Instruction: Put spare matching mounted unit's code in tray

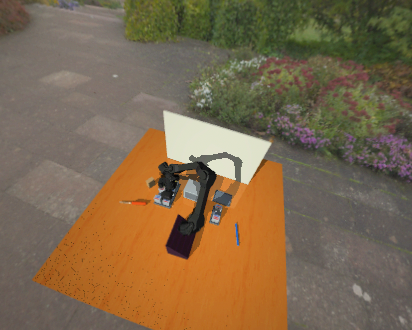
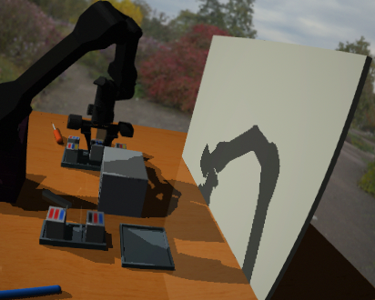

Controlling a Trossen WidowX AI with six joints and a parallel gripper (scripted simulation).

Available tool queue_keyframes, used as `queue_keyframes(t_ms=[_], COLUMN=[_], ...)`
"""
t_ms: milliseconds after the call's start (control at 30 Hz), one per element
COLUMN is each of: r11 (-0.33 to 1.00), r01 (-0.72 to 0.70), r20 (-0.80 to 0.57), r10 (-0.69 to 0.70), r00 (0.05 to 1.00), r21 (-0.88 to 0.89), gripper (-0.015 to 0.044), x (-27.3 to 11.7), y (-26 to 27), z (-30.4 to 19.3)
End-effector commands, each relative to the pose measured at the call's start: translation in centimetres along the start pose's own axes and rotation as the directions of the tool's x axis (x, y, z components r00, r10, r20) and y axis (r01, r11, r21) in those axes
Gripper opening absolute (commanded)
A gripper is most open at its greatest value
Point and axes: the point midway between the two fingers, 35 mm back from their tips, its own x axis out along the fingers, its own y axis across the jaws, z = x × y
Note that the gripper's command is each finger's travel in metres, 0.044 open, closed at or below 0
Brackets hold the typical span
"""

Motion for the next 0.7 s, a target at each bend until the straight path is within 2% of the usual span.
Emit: queue_keyframes(t_ms=[0,100,367,667], r11=[1.000,1.000,1.000,1.000], r01=[0.017,0.017,0.022,0.018], r20=[0.018,0.017,0.012,0.018], r10=[-0.017,-0.017,-0.022,-0.019], r00=[1.000,1.000,1.000,1.000], r21=[0.009,0.008,0.003,0.006], gripper=[0.0000,0.0000,0.0000,0.0000], x=[-3.6,-5.5,-5.6,-10.5], y=[-0.4,-0.2,-0.2,-0.9], z=[0.3,0.2,0.2,0.2])
